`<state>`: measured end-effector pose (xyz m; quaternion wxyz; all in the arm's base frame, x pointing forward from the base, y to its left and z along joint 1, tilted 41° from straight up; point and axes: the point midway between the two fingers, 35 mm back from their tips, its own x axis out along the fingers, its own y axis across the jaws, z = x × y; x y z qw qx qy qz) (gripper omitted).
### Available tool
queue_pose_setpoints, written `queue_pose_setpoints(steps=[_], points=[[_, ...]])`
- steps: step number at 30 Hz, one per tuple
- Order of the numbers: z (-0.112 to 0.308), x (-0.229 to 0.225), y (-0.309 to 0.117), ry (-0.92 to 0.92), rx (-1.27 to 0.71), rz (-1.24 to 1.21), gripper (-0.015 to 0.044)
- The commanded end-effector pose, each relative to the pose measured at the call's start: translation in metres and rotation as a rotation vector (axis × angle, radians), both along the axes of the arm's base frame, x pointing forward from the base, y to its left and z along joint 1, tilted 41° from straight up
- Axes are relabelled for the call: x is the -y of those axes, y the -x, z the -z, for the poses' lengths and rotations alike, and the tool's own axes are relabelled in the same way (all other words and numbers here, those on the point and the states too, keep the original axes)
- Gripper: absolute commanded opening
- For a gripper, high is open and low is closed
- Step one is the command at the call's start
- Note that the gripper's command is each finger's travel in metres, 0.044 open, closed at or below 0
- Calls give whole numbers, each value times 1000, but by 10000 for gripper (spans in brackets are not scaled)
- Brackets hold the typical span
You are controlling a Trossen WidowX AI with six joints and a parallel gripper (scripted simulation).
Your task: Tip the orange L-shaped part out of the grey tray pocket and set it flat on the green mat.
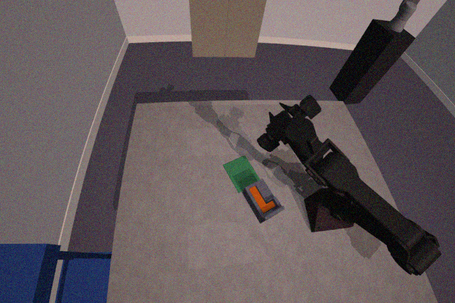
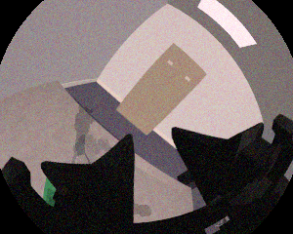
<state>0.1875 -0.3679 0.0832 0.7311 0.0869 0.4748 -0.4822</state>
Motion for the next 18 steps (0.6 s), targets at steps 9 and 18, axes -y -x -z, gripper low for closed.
queue_pose_setpoints(steps=[9, 18], points=[[49, -194, -42, -700, -79, -869, 180], [18, -299, -36, -1069, 79, -1242, 180]])
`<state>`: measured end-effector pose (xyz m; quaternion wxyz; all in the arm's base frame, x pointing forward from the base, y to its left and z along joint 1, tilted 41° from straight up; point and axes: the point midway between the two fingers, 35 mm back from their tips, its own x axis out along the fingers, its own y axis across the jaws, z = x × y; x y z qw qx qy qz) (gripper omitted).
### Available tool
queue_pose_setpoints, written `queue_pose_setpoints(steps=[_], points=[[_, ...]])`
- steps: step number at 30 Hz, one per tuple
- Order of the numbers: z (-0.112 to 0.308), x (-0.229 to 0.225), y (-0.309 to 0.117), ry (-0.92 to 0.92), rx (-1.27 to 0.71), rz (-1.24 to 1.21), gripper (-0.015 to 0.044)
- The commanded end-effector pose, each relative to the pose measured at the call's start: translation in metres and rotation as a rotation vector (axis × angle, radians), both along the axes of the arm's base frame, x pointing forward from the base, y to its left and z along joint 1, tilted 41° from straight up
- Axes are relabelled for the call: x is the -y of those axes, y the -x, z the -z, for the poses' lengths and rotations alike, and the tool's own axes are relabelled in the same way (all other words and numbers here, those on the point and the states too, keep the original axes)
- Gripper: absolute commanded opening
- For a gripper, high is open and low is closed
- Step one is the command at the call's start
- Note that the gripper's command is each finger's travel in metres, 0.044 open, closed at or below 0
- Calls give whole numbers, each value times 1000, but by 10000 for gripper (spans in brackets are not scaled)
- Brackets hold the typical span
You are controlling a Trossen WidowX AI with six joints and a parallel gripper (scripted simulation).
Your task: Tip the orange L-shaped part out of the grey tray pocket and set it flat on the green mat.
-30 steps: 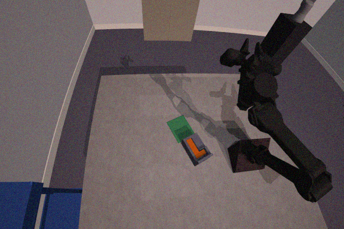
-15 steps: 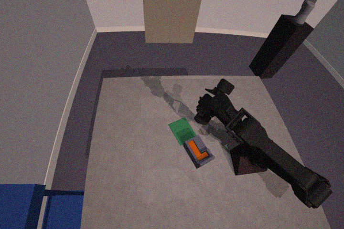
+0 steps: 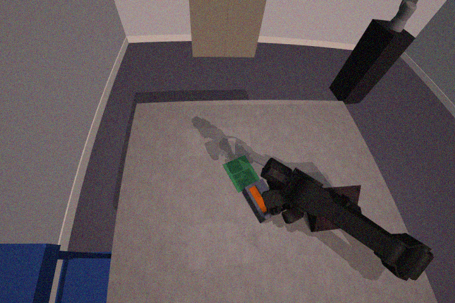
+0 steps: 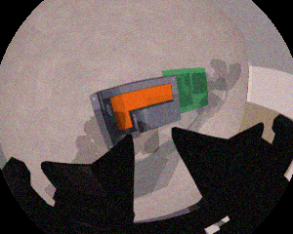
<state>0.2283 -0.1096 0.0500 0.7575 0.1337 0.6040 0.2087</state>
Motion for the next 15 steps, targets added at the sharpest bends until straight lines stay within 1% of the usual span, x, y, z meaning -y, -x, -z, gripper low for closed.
queue_pose_setpoints(steps=[1, 9, 12, 15], points=[[-15, -41, 5, -176, 37, -112, 180], [-13, -42, 4, -175, 37, -112, 180], [3, -54, 0, -173, 37, -111, 180], [27, -76, -5, -175, 38, -111, 180]])
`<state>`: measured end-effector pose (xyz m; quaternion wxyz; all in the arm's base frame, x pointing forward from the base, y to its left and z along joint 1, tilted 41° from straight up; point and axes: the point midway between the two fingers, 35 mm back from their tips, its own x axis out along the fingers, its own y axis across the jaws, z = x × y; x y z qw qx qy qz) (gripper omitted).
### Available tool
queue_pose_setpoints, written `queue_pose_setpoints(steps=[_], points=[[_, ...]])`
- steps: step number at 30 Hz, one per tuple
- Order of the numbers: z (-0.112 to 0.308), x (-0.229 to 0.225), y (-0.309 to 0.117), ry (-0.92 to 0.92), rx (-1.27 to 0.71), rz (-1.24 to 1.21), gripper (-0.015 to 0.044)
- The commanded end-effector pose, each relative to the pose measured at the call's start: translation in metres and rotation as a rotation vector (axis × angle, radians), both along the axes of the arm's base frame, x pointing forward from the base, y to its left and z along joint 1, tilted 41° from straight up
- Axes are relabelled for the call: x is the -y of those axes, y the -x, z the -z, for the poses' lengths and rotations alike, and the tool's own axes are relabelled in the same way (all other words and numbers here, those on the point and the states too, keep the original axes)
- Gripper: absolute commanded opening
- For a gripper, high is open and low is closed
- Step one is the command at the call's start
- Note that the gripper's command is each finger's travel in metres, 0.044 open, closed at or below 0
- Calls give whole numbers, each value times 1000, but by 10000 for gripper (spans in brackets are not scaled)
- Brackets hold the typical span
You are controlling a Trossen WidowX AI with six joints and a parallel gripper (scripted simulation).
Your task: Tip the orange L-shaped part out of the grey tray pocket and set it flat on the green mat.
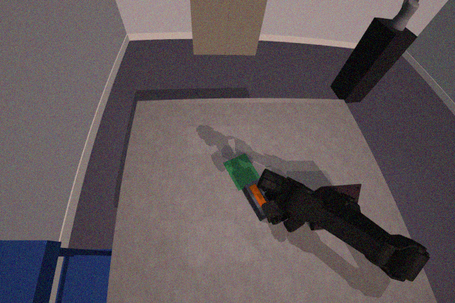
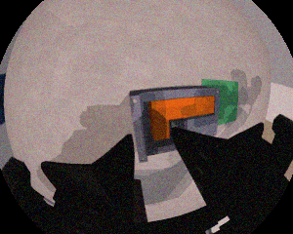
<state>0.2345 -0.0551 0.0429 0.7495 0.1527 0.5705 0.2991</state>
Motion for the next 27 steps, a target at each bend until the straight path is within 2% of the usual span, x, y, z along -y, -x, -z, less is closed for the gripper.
queue_pose_setpoints(steps=[1, 27], points=[[27, -28, 0, -21, -20, -5, 180], [53, -51, -4, -23, -19, -5, 180]])
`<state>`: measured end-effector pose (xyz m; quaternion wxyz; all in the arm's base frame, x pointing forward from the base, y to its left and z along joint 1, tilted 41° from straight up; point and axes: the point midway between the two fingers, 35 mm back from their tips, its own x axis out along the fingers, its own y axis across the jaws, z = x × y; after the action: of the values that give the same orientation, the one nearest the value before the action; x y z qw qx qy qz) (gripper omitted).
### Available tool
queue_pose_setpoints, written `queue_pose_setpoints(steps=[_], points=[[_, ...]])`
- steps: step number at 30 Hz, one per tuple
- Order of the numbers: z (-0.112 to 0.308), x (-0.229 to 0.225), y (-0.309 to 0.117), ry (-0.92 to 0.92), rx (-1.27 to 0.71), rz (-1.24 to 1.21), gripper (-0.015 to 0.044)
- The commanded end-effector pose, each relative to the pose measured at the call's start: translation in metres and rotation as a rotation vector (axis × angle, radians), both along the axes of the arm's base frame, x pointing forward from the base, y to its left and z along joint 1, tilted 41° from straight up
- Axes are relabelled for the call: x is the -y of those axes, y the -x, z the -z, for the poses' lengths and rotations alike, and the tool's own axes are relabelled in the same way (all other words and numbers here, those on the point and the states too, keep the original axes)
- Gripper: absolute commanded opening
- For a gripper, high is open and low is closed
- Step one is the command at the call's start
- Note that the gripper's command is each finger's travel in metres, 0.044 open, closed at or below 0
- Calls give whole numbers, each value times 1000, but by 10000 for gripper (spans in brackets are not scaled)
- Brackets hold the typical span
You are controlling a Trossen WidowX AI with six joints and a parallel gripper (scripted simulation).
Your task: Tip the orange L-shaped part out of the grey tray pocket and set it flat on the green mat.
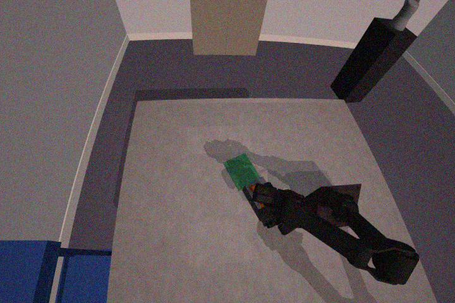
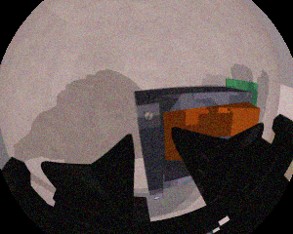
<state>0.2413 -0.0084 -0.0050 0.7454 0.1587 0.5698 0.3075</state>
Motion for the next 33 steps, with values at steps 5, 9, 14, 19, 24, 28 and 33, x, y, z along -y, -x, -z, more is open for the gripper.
queue_pose_setpoints(steps=[5, 9, 14, 19, 24, 28, 33], points=[[11, -10, 2, -4, -14, 2, 180], [13, -11, 2, -4, -14, 2, 180], [13, -11, 2, -4, -14, 2, 180], [13, -11, 2, -4, -14, 2, 180], [11, -11, 0, -7, -5, -1, 180], [9, -11, 0, -6, -6, -1, 180], [0, -12, 5, -5, -12, 1, 180]])
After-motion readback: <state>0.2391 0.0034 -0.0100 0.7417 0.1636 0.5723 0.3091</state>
